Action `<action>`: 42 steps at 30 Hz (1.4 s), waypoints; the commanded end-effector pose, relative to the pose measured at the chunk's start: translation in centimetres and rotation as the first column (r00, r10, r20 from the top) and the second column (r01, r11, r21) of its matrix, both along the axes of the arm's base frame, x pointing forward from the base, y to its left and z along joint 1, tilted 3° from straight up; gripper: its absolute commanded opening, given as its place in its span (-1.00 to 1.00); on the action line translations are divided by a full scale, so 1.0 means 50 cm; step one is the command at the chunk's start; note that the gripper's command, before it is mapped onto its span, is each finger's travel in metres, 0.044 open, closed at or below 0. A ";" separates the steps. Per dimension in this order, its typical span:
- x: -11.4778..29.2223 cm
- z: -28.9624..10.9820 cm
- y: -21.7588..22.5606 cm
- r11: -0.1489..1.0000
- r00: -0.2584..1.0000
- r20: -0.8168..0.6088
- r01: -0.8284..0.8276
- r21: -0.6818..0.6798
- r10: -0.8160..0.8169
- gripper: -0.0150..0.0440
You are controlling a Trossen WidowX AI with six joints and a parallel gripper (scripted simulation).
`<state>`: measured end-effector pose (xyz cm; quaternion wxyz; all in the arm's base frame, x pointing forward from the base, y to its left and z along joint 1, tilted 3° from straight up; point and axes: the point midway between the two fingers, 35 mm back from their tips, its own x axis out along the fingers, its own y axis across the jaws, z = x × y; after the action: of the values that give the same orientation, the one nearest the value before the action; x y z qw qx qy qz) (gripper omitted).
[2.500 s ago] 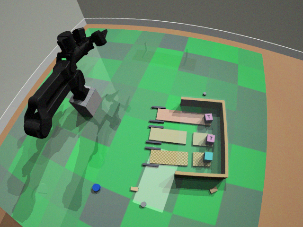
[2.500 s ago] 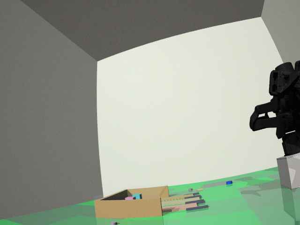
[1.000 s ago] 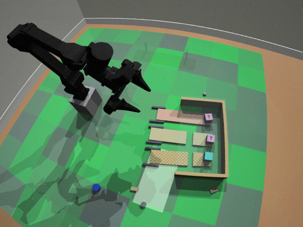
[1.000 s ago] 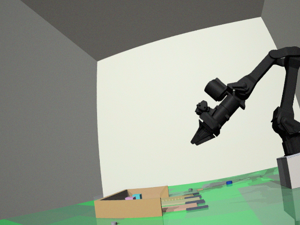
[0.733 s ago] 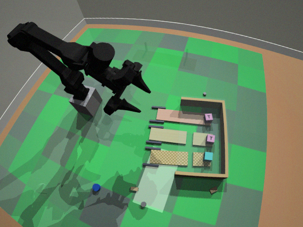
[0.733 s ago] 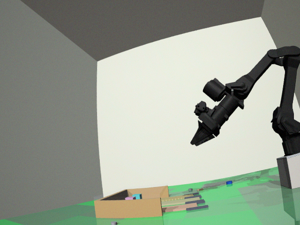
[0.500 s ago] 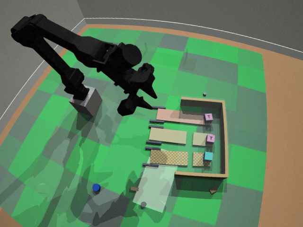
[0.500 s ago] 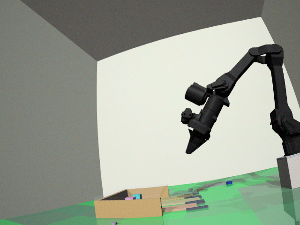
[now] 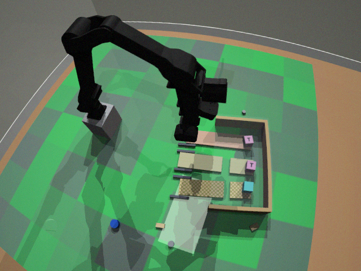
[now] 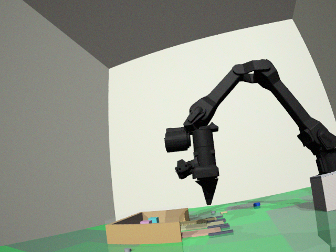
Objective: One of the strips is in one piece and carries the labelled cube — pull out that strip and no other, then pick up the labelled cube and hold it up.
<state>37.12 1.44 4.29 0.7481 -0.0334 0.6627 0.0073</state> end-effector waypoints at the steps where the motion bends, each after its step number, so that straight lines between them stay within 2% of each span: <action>1: 0.002 -0.005 0.004 1.000 0.999 -0.043 -0.016 -0.007 0.015 -0.49; 42: 0.019 -0.130 0.000 1.000 0.999 -0.043 -0.016 -0.008 0.015 -0.49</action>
<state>38.09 1.51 -1.72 0.7336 -0.0383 0.6784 0.0110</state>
